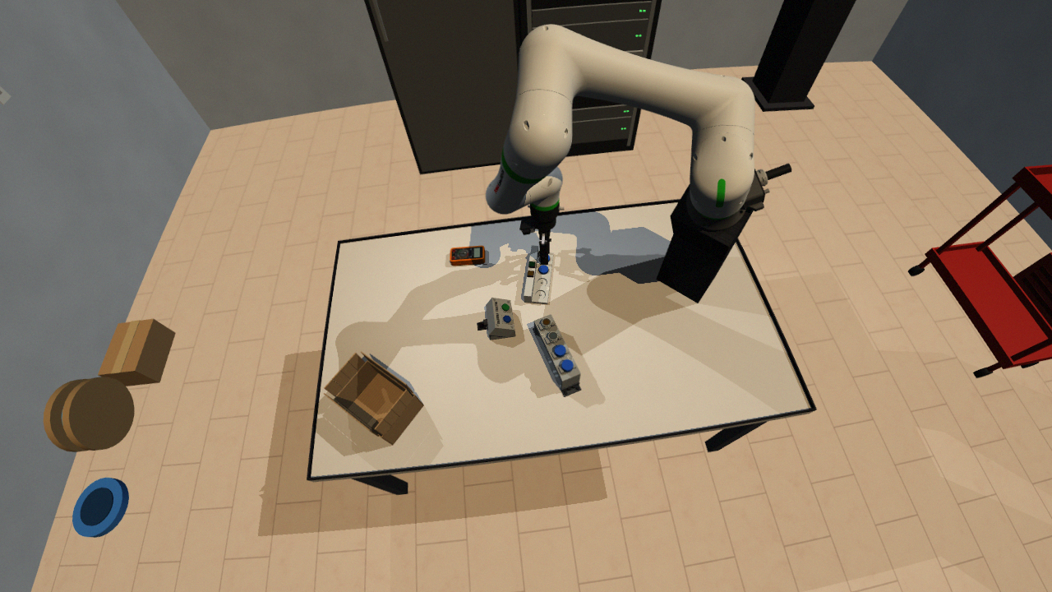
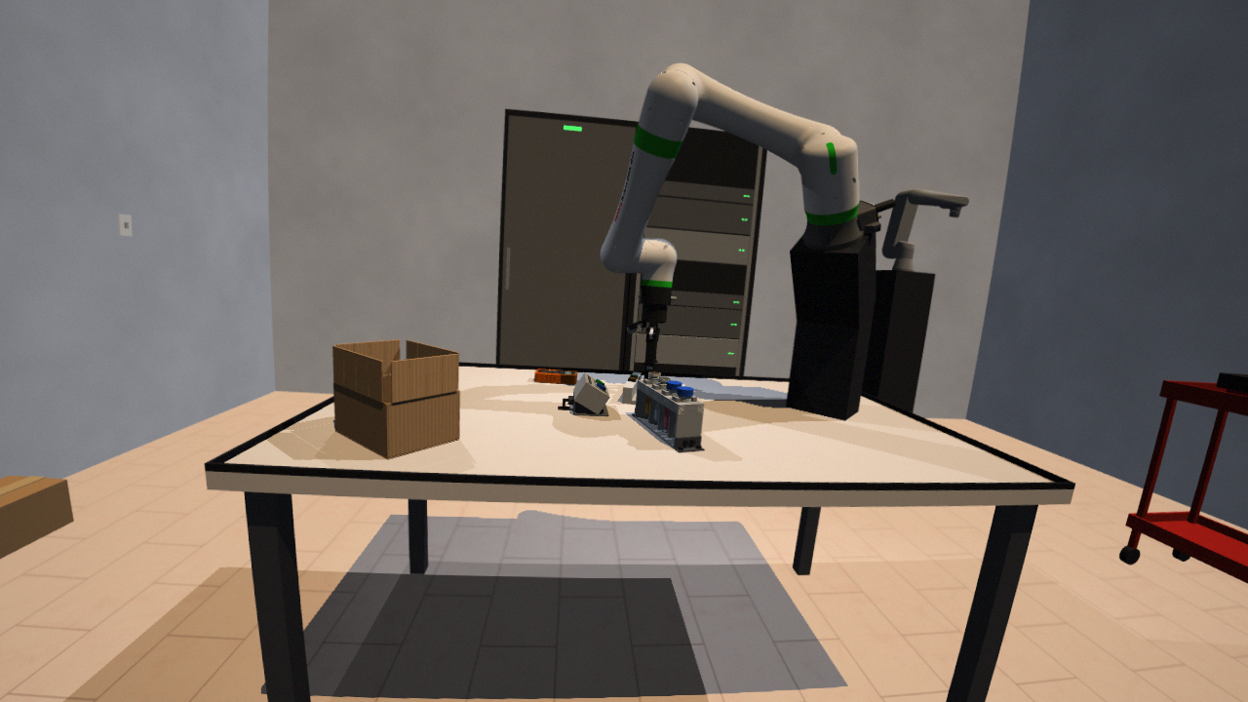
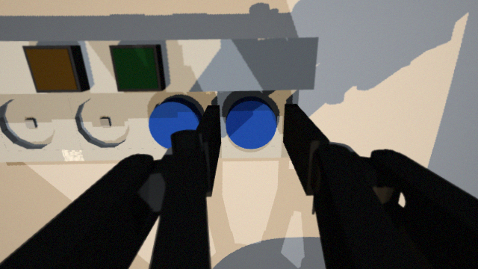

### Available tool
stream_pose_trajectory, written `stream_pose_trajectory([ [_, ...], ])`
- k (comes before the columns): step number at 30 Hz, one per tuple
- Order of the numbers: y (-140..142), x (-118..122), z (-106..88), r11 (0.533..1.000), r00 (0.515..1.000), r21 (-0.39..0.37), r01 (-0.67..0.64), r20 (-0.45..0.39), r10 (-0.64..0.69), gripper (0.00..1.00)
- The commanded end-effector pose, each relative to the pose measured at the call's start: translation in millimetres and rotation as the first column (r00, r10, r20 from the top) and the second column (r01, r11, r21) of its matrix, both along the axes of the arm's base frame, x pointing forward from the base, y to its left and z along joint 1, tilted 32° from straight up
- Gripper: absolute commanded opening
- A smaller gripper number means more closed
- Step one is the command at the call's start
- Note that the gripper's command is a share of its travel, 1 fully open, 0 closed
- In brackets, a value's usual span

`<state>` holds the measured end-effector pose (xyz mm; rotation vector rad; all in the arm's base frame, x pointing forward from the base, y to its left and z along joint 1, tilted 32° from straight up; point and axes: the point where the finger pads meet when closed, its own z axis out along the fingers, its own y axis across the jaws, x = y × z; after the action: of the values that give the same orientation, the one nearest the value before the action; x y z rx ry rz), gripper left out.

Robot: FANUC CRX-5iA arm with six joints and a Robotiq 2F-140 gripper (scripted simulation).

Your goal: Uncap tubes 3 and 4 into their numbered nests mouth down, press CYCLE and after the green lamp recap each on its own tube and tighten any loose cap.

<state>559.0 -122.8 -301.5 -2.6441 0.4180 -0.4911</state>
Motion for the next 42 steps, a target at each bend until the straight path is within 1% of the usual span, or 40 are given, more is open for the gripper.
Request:
stream_pose_trajectory([
  [1, -1.0, 0.5, 0.7, 1.0, 1.0, -0.001, 0.001, 0.001, -0.001, 0.36],
  [13, -1.0, 0.5, 0.7, 1.0, 1.0, -0.001, 0.001, 0.001, -0.001, 0.36],
  [28, -26.6, -29.5, 64.4, 1.0, 1.0, -0.001, 0.001, 0.001, -0.001, 0.36],
  [30, -26.6, -29.5, 64.4, 1.0, 1.0, -0.001, 0.001, 0.001, -0.001, 0.36],
  [42, -47.2, -53.4, 115.5, 1.0, 1.0, -0.001, 0.001, 0.001, 0.0, 0.36],
])
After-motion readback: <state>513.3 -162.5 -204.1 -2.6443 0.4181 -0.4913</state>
